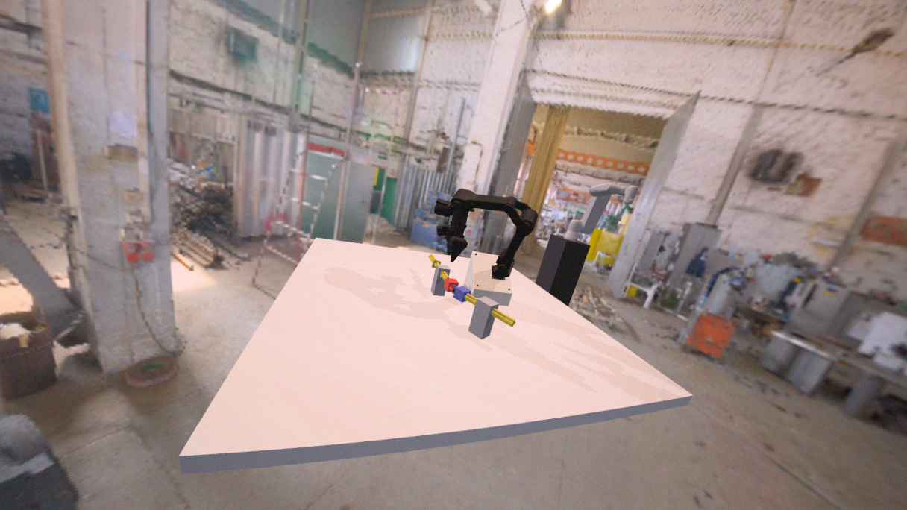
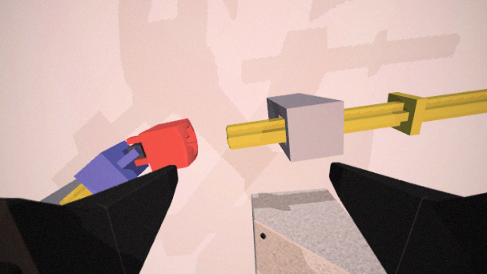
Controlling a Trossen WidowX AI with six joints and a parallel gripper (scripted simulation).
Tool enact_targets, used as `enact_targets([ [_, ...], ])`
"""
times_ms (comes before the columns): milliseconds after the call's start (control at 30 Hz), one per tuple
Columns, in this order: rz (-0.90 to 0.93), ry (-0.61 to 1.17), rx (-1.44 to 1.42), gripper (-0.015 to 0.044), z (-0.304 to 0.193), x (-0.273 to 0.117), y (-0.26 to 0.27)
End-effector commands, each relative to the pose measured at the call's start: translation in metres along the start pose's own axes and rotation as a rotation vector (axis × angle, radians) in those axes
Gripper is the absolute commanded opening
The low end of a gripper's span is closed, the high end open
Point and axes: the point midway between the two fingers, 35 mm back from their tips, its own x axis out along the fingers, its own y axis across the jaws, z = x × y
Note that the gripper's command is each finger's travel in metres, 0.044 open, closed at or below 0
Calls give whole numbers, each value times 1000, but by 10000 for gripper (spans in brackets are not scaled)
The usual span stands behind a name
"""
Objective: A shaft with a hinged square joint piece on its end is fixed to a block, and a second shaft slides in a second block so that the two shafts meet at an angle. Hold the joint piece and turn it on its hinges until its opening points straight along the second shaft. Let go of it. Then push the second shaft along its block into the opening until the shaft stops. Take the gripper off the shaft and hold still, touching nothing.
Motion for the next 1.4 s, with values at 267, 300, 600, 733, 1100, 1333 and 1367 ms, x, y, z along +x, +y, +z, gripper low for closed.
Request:
enact_targets([
  [267,-11,-11,161,440,2,0,0],
  [300,-11,-11,189,440,2,1,0],
  [600,-14,-10,448,440,3,4,-1],
  [733,-15,-9,562,440,3,6,-1],
  [1100,-19,-10,878,440,4,10,-1],
  [1333,-22,-10,1079,440,4,12,-1],
  [1367,-23,-11,1107,440,4,13,-1],
])
